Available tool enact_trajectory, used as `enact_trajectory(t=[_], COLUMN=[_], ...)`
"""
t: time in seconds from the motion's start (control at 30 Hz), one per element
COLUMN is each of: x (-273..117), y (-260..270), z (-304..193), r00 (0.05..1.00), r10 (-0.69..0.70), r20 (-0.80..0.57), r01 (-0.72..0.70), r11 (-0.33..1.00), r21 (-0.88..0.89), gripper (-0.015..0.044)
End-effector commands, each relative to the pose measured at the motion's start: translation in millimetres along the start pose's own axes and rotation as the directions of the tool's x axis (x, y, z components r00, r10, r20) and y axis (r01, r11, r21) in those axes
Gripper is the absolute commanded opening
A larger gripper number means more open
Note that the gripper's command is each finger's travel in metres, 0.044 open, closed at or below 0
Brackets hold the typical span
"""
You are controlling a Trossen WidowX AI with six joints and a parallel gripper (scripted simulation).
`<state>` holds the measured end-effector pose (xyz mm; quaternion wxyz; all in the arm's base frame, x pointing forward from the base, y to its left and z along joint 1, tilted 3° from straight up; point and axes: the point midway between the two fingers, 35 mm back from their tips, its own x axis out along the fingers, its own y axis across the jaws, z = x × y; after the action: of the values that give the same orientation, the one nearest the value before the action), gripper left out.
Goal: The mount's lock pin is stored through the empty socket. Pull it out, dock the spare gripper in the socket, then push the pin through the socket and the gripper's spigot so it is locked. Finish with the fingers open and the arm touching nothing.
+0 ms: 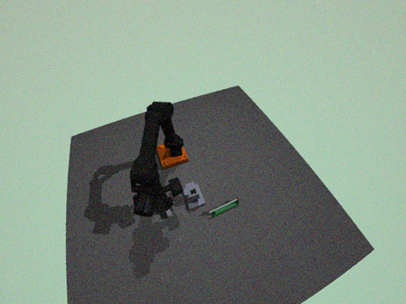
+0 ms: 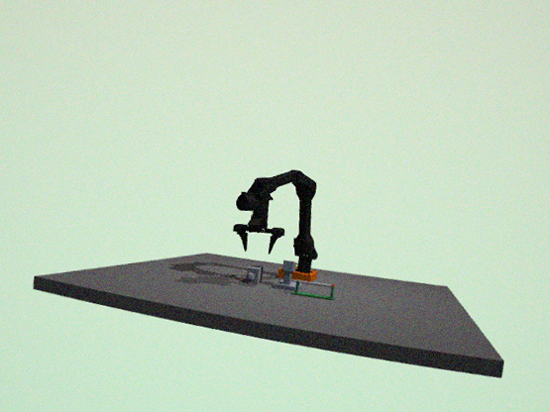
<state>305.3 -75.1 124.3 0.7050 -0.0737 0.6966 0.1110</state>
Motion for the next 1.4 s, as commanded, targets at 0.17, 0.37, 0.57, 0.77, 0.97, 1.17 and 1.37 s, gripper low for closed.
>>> enact_trajectory(t=[0.17, 0.37, 0.57, 0.77, 0.97, 1.17, 1.37], x=[-3.0, -8.7, -14.6, -18.1, -22.2, -25.9, -26.7], y=[-2.5, -4.7, -6.4, -7.1, -7.2, -6.7, -6.5], z=[-6.7, -11.5, -16.3, -19.1, -22.5, -25.7, -26.4], r00=[0.99, 0.966, 0.931, 0.907, 0.878, 0.851, 0.845], r10=[0.039, 0.053, 0.057, 0.055, 0.052, 0.047, 0.046], r20=[0.134, 0.252, 0.36, 0.418, 0.477, 0.523, 0.533], r01=[-0.12, -0.257, -0.327, -0.305, -0.232, -0.103, -0.062], r11=[0.731, 0.192, -0.304, -0.598, -0.825, -0.962, -0.981], r21=[0.672, 0.947, 0.895, 0.742, 0.516, 0.255, 0.182], gripper=[0.044, 0.044, 0.044, 0.044, 0.044, 0.044, 0.044])
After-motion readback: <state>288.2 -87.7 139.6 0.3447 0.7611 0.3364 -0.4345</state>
